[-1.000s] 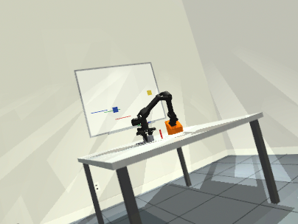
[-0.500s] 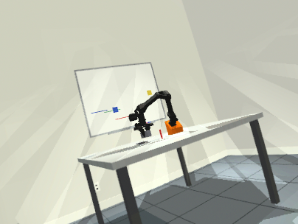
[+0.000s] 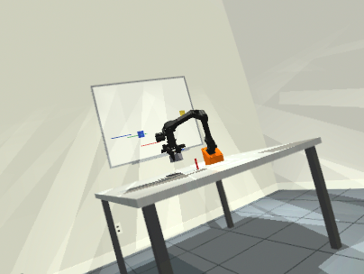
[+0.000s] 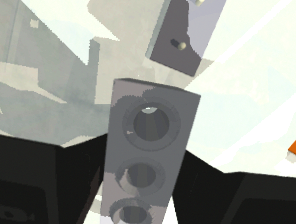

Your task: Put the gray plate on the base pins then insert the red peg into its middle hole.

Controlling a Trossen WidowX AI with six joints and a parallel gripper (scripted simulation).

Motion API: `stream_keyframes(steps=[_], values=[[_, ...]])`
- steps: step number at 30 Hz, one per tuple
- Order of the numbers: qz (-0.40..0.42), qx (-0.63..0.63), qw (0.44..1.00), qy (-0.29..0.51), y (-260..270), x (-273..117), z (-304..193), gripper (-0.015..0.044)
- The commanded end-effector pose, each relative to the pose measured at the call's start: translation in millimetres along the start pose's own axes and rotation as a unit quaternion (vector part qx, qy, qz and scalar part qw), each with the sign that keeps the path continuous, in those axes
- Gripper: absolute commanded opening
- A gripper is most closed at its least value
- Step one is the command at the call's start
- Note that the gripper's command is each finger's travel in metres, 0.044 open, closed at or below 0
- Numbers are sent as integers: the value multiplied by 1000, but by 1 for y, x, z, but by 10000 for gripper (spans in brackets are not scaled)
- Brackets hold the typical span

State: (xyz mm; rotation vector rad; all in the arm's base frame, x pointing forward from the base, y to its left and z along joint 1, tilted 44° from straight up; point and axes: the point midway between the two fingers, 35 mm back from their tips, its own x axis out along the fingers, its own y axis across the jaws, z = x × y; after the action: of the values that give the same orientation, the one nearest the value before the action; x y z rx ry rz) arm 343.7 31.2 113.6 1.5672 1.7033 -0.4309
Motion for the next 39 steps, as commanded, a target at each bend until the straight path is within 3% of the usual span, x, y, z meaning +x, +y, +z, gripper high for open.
stream_keyframes(steps=[1, 12, 39], values=[[2, -4, 1000, -2, 1, -16, 1, 0], [3, -3, 1000, 0, -2, -40, 0, 0], [4, 37, 999, -3, -13, -2, 67, 0]])
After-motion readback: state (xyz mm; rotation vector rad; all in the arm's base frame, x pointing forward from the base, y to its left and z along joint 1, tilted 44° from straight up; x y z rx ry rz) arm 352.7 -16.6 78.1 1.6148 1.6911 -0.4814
